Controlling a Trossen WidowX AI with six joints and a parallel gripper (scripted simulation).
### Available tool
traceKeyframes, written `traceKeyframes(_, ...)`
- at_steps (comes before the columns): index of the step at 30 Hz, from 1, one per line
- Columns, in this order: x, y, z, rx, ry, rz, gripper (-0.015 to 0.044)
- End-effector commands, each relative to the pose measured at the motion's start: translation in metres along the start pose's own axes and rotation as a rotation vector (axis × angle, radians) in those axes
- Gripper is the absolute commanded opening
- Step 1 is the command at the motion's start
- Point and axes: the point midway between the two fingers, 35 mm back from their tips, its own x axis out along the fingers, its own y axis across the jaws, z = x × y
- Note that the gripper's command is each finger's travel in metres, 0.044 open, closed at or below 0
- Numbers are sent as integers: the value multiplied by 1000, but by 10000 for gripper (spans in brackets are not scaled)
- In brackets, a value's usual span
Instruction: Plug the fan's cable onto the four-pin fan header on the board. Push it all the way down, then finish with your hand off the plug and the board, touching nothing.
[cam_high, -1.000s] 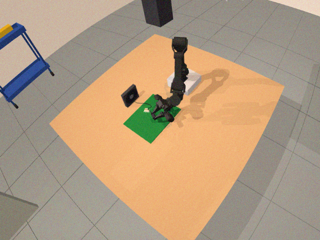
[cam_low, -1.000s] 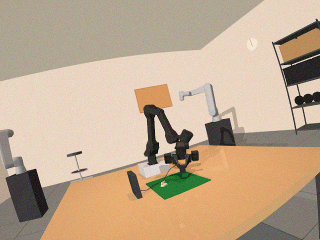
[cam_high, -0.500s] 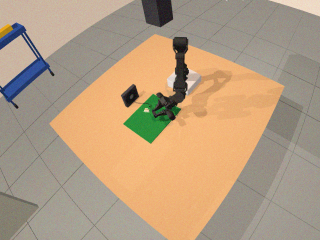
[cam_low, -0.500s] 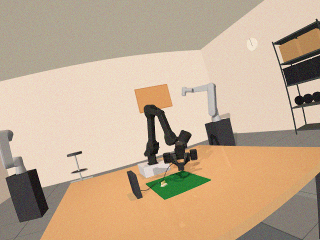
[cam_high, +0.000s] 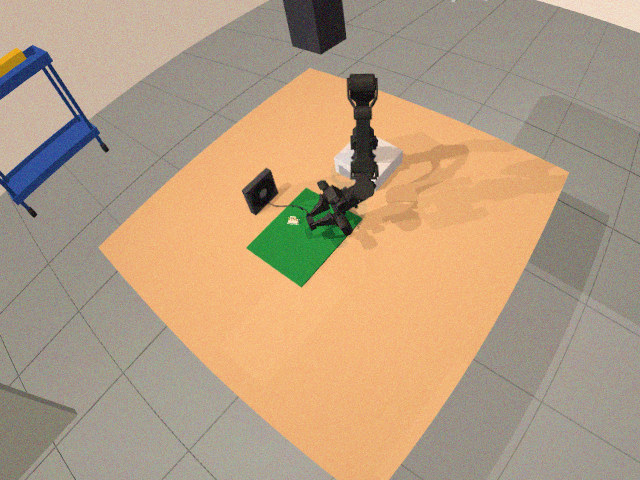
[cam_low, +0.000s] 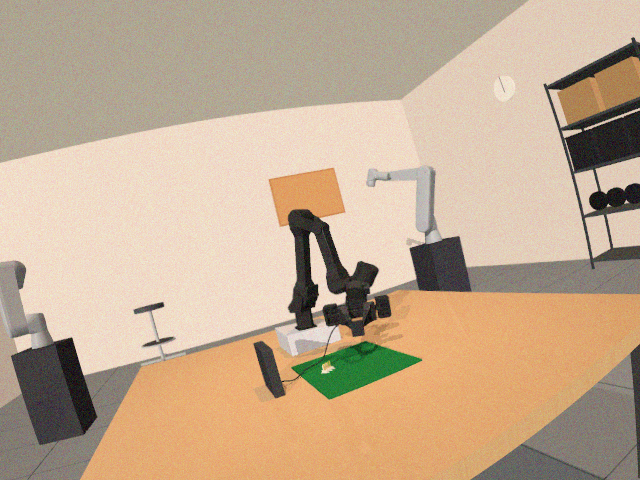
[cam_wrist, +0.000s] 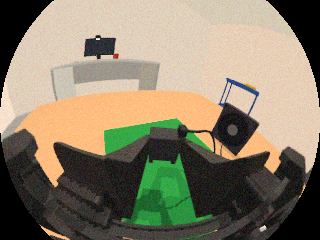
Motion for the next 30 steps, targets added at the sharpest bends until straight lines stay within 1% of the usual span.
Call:
traceKeyframes(1,-4,-4,3,15,-29,-7,0)
traceKeyframes(15,-19,-17,7,68,-103,-22,0)
traceKeyframes(30,-18,-16,10,56,-88,-19,0)
